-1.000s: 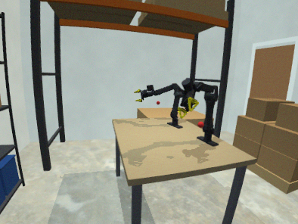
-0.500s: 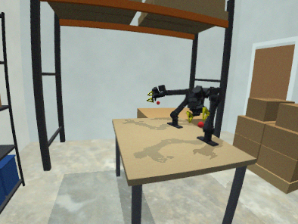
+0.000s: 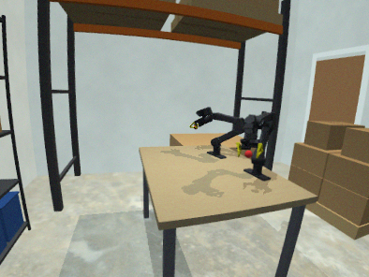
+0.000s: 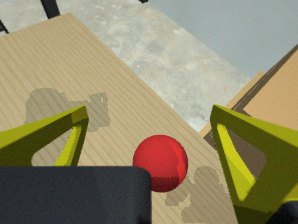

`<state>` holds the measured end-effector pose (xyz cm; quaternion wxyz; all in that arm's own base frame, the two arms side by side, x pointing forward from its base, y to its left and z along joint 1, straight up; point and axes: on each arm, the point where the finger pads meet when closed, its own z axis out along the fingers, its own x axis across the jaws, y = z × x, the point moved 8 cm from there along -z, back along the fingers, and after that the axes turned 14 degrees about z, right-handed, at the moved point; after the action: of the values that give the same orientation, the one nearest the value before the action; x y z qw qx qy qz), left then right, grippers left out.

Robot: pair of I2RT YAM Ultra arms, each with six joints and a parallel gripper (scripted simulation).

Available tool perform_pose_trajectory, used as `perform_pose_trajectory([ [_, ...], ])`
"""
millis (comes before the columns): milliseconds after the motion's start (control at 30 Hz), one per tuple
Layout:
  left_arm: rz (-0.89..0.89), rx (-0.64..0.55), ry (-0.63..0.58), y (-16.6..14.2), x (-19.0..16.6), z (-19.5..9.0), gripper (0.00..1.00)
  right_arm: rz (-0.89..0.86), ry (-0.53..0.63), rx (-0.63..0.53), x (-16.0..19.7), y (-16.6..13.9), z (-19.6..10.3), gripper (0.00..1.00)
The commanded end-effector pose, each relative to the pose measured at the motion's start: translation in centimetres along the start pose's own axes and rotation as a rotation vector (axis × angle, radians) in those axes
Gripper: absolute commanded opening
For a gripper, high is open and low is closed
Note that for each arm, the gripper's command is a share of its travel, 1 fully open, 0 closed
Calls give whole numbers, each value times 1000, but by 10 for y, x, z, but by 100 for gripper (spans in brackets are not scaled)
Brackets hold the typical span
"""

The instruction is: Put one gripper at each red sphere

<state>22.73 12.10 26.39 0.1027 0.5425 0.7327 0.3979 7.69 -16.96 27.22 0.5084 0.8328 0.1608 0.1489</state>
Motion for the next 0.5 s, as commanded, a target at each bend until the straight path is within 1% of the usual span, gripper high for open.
perform_pose_trajectory([
  [0, -86, -99, 15, 9, 5, -9, 100, 151, -89, 62, -4, -8, -11, 100],
  [200, -121, -99, 13, 1, 4, -8, 100, 202, -117, 66, -7, -16, -17, 100],
  [467, -125, -99, 13, 0, 4, -8, 100, 208, -121, 66, -8, -17, -17, 100],
])
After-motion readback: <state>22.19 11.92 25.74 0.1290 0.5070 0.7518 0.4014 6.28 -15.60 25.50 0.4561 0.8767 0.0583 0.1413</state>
